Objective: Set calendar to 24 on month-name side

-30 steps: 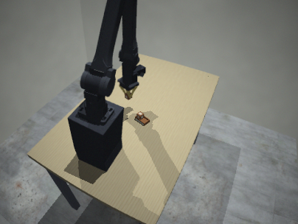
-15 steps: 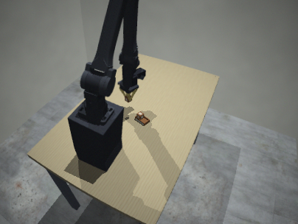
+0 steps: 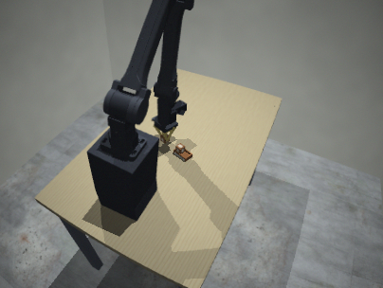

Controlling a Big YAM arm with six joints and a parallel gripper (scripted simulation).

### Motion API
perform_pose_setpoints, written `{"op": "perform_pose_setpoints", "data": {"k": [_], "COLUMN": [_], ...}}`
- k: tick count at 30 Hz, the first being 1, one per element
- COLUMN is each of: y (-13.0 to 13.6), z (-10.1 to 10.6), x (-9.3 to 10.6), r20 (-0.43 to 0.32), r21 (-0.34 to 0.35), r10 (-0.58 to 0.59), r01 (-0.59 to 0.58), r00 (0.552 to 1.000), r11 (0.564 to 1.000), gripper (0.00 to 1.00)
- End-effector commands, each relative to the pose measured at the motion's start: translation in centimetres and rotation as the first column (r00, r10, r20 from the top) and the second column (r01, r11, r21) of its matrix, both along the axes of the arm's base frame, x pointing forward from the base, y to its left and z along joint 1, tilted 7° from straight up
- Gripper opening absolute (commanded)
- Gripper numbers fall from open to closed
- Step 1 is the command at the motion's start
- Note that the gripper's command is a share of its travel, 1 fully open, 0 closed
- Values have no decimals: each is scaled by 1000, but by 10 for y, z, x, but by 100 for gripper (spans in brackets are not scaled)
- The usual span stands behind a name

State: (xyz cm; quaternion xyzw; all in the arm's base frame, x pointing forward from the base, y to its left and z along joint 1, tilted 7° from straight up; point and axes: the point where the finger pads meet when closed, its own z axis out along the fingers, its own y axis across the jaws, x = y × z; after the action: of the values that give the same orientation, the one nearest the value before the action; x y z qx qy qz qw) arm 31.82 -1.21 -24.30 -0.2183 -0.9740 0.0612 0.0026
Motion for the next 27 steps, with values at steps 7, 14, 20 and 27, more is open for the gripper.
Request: {"op": "perform_pose_setpoints", "data": {"k": [7, 14, 20, 27], "y": [-4, -2, -2, -2], "z": [-16, -10, -12, -12], "x": [17, 21, 18, 18], "r20": [41, 52, 44, 44], "r21": [-1, -1, -1, -1], "r10": [15, 20, 20, 20], "r01": [-15, -20, -20, -20], "r00": [999, 998, 999, 999], "r11": [1000, 1000, 1000, 1000], "gripper": [25, 25, 25, 25]}}
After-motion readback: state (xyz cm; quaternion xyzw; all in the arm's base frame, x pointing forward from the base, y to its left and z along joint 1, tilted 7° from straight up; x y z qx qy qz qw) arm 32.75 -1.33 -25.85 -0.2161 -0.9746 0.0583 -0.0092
